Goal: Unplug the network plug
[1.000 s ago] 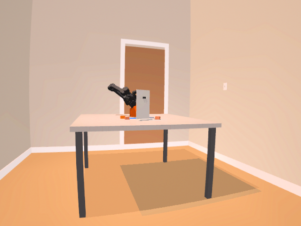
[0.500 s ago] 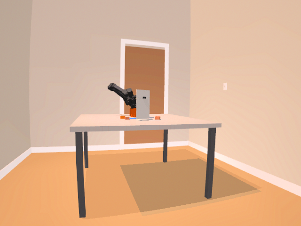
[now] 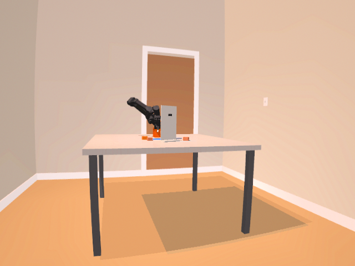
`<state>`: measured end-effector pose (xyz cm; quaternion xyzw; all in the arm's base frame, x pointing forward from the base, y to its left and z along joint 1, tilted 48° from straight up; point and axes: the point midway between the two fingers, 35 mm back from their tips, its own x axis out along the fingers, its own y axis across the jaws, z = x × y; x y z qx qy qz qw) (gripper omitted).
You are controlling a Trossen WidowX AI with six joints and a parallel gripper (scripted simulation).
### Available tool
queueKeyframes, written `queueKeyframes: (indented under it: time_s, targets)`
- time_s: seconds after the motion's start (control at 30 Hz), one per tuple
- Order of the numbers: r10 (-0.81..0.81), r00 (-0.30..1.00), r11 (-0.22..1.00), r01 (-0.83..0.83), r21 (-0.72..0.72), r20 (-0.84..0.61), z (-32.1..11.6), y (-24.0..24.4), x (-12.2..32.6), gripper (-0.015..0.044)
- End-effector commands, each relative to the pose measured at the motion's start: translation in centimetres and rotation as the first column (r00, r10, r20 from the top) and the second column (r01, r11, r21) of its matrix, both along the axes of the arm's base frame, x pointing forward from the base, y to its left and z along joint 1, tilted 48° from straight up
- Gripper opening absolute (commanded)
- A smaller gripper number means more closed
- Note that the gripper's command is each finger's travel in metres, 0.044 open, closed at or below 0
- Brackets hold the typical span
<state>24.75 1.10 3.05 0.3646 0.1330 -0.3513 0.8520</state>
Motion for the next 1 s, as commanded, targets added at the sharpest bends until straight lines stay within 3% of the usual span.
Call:
queueKeyframes:
  time_s: [0.0, 0.97]
  targets:
    - [-0.055, 0.998, 0.998, 0.056, -0.038, 0.037, 0.0, -1.0, -0.9, 0.0]
    - [-0.063, 0.998, 0.998, 0.064, -0.031, 0.028, -1.5, -2.0, -0.3, 0.0]
